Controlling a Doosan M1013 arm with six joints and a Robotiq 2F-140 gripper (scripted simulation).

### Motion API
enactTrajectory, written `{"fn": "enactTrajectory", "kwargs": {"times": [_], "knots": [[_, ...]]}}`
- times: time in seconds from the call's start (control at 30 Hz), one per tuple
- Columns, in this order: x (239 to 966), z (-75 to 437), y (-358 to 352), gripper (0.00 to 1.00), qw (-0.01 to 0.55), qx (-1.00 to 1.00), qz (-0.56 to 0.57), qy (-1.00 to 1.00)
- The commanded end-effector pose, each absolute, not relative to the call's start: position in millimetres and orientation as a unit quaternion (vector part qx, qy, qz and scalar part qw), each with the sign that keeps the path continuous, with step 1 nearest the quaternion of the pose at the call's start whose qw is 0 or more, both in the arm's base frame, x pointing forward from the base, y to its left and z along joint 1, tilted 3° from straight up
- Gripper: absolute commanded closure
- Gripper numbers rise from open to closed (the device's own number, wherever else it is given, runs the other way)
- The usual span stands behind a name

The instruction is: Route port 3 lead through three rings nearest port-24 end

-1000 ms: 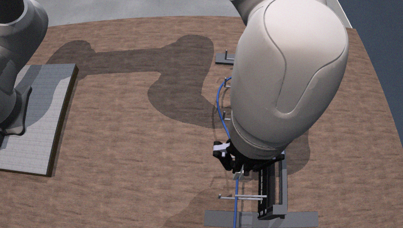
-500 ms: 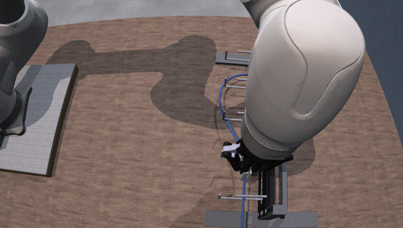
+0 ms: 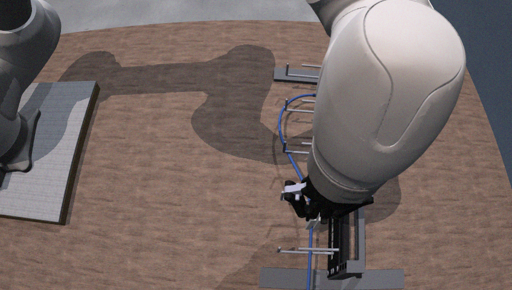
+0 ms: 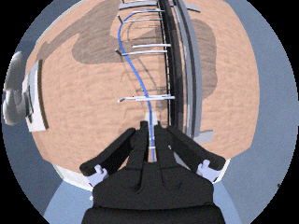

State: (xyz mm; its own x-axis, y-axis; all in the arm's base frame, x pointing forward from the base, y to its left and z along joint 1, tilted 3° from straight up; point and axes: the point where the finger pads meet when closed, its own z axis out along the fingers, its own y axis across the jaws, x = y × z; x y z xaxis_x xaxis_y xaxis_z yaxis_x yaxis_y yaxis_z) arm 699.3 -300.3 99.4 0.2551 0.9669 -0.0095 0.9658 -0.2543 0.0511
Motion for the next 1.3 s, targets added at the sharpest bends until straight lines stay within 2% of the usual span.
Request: {"fn": "enactTrajectory", "kwargs": {"times": [0.0, 0.3, 0.33, 1.27], "knots": [[699.4, 99.6, -300.3, 1.0, 0.023, 0.792, 0.012, 0.61], [699.4, 99.6, -300.3, 1.0, 0.023, 0.792, 0.012, 0.61], [699.4, 99.6, -300.3, 0.8, 0.023, 0.792, 0.012, 0.61], [699.4, 99.6, -300.3, 0.8, 0.023, 0.792, 0.012, 0.61]]}}
